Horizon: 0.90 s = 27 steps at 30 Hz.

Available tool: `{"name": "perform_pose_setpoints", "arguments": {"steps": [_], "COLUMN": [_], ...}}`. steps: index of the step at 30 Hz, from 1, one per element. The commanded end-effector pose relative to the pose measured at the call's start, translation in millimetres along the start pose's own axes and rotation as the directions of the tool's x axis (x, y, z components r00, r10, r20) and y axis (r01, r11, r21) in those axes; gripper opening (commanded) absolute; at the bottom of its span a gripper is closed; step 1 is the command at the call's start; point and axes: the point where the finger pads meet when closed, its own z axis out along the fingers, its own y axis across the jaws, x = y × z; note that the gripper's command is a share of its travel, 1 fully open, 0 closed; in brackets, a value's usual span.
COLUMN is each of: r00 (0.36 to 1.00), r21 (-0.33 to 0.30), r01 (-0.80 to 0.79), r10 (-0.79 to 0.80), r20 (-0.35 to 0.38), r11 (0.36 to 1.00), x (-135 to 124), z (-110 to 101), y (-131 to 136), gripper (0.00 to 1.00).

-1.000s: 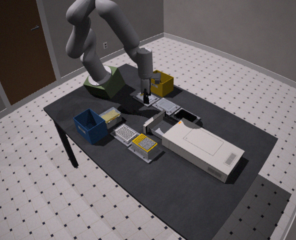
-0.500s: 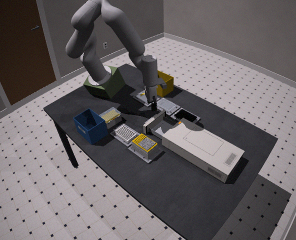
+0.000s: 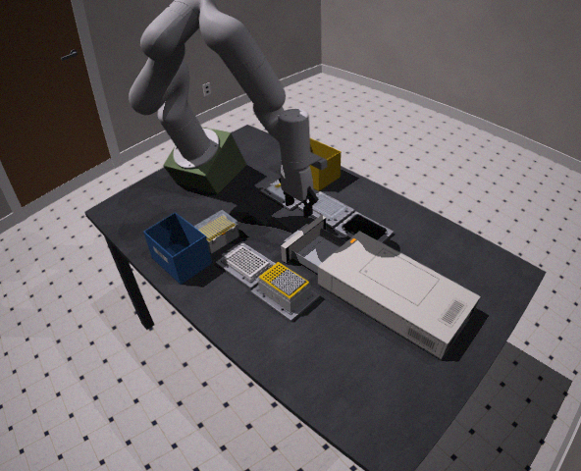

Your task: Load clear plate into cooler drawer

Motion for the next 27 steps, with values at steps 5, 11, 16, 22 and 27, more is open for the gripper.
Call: {"name": "perform_pose_setpoints", "arguments": {"steps": [5, 11, 16, 22, 27], "r00": [0.995, 0.995, 0.995, 0.995, 0.995], "r21": [0.033, 0.033, 0.033, 0.033, 0.033], "r01": [0.102, 0.102, 0.102, 0.102, 0.102], "r10": [-0.102, -0.102, -0.102, -0.102, -0.102], "r20": [-0.008, -0.008, -0.008, -0.008, -0.008], "r11": [0.994, 0.994, 0.994, 0.994, 0.994], "x": [0.1, 0.1, 0.2, 0.2, 0.2], "z": [-0.6, 1.1, 9.3, 16.0, 24.3], "y": [0.9, 0.8, 0.6, 0.4, 0.1], "gripper": [0.88, 0.88, 0.88, 0.88, 0.88]}}
